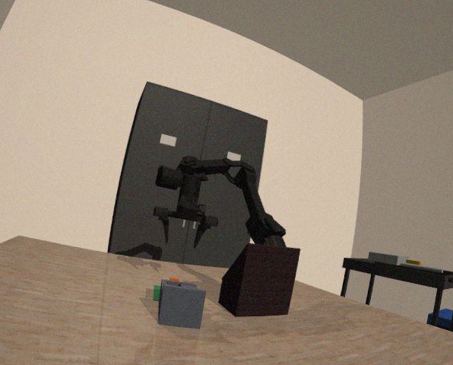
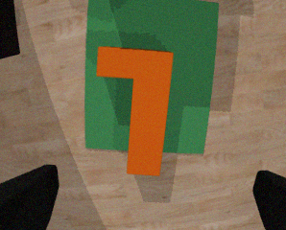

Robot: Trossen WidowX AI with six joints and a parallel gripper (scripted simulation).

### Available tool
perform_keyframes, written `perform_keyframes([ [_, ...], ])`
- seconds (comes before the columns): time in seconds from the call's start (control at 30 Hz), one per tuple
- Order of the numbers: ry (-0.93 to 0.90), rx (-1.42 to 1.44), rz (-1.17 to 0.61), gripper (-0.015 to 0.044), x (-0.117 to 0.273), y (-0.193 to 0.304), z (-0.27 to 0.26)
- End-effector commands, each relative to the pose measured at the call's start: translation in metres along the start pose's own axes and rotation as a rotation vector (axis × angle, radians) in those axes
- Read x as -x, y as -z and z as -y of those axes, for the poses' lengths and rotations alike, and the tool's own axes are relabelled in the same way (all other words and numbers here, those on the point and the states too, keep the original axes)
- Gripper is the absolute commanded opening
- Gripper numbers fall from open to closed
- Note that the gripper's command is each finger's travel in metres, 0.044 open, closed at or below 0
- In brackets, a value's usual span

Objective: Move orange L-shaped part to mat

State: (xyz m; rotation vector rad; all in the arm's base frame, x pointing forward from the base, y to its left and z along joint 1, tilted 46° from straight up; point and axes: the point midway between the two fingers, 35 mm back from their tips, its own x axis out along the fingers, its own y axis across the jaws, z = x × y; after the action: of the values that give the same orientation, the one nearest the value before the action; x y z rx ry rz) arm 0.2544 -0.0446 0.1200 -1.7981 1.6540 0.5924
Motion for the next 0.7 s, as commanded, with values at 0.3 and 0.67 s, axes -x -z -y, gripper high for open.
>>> perform_keyframes([
  [0.3, 0.003, -0.002, -0.001, 0.04, 0.0055, 0.0011, -0.0002],
  [0.67, 0.003, -0.002, -0.001, 0.04, 0.0055, 0.0011, -0.0002],
])
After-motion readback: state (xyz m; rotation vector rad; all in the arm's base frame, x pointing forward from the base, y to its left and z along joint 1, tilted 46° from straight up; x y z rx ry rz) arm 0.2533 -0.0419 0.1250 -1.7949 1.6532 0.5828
